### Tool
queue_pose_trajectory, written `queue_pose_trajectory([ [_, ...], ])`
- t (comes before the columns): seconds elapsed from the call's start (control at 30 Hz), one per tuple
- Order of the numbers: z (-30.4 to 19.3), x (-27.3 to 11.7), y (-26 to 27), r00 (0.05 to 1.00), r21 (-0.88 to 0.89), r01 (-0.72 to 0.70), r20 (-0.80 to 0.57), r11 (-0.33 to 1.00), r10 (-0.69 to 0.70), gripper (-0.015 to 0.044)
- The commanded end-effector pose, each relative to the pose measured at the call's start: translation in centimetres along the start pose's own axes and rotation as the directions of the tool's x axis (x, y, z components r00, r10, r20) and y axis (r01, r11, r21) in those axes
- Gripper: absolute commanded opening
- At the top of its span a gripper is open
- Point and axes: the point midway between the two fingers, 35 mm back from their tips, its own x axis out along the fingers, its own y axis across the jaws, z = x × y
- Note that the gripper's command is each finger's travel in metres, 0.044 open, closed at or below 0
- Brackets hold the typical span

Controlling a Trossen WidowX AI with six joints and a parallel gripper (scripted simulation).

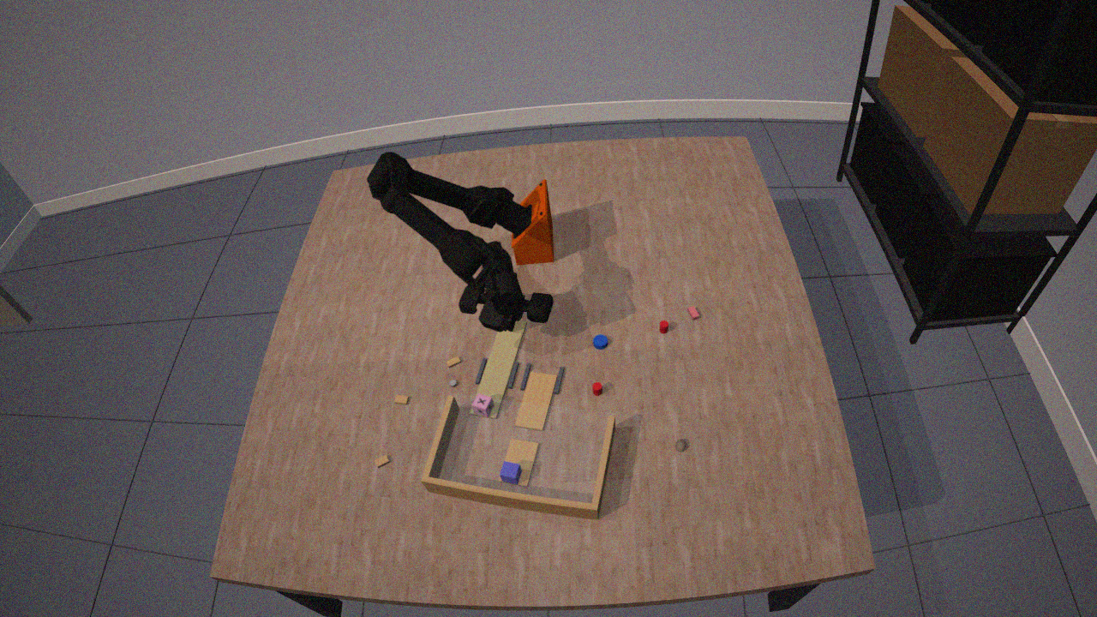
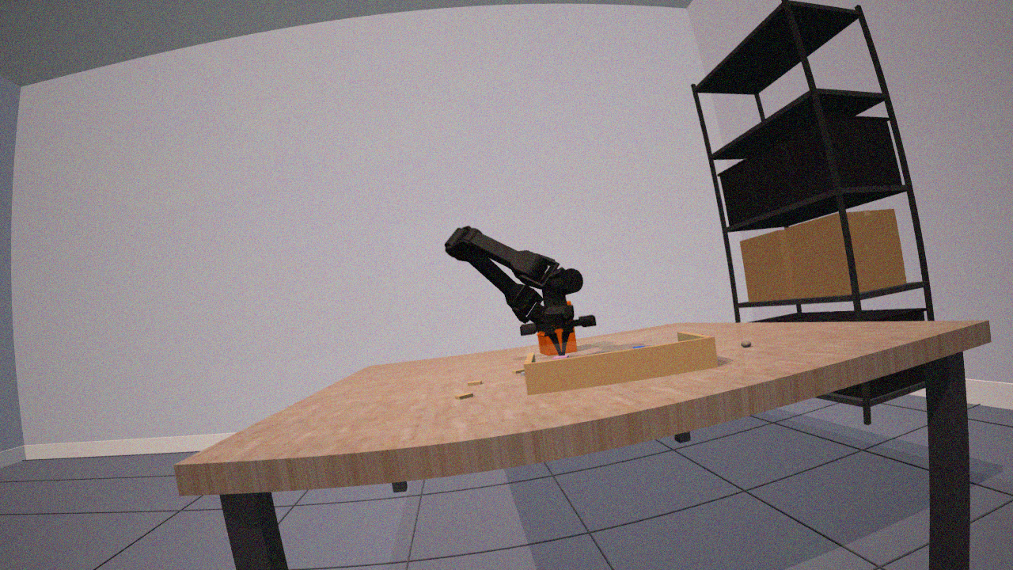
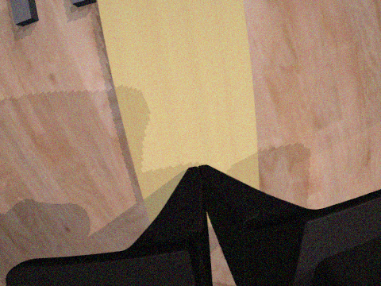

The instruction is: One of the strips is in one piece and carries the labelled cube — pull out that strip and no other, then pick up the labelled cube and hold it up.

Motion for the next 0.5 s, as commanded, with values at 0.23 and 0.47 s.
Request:
queue_pose_trajectory([
  [0.23, -2.5, 0.5, -0.3, 0.999, -0.011, 0.003, -0.036, 1.0, -0.003, 0.0],
  [0.47, -3.3, 0.5, -0.3, 0.999, -0.011, 0.003, -0.037, 1.0, -0.003, 0.0],
])
